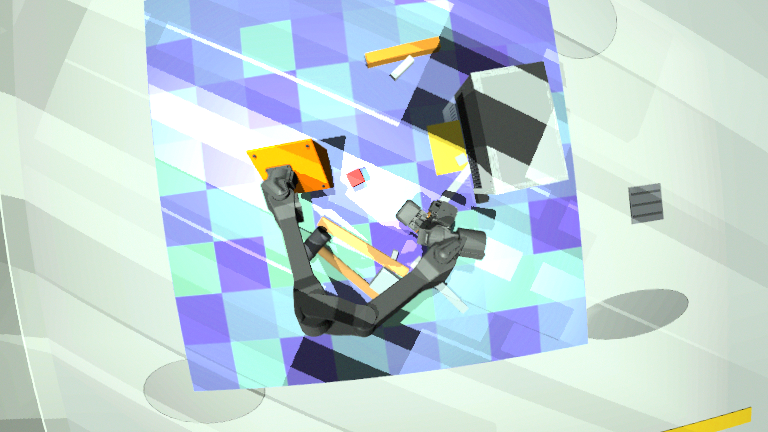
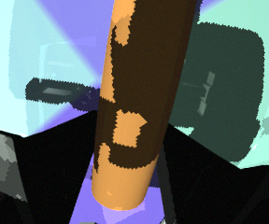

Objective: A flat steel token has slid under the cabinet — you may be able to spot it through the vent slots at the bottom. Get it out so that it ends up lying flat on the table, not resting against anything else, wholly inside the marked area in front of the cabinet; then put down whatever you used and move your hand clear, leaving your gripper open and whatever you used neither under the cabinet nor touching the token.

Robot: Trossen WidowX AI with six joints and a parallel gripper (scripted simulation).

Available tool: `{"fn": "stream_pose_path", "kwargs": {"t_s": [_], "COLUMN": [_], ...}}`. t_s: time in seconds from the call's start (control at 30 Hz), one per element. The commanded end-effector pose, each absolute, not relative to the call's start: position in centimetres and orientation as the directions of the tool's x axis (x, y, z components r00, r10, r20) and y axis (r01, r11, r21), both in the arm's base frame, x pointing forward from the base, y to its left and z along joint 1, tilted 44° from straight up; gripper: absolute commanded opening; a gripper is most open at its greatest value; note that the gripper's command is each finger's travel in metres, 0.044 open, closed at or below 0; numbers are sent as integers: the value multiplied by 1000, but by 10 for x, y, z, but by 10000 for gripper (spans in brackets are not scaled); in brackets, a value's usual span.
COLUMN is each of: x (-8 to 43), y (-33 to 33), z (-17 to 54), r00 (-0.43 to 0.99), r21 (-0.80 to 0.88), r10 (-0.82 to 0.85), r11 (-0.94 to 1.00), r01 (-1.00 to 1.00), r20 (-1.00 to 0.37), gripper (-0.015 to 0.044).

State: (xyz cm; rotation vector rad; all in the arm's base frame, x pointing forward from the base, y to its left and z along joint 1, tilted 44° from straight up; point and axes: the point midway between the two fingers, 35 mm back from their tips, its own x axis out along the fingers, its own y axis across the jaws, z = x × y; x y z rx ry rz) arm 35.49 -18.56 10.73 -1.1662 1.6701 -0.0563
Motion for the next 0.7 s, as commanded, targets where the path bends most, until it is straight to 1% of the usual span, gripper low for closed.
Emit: {"fn": "stream_pose_path", "kwargs": {"t_s": [0.0, 0.67], "x": [351, 342], "y": [-182, -174], "z": [102, 94], "r00": [20, 19], "r21": [-535, -534], "r10": [-702, -701], "r11": [524, 525], "r01": [-663, -663], "r20": [-712, -713], "gripper": [0, 0]}}
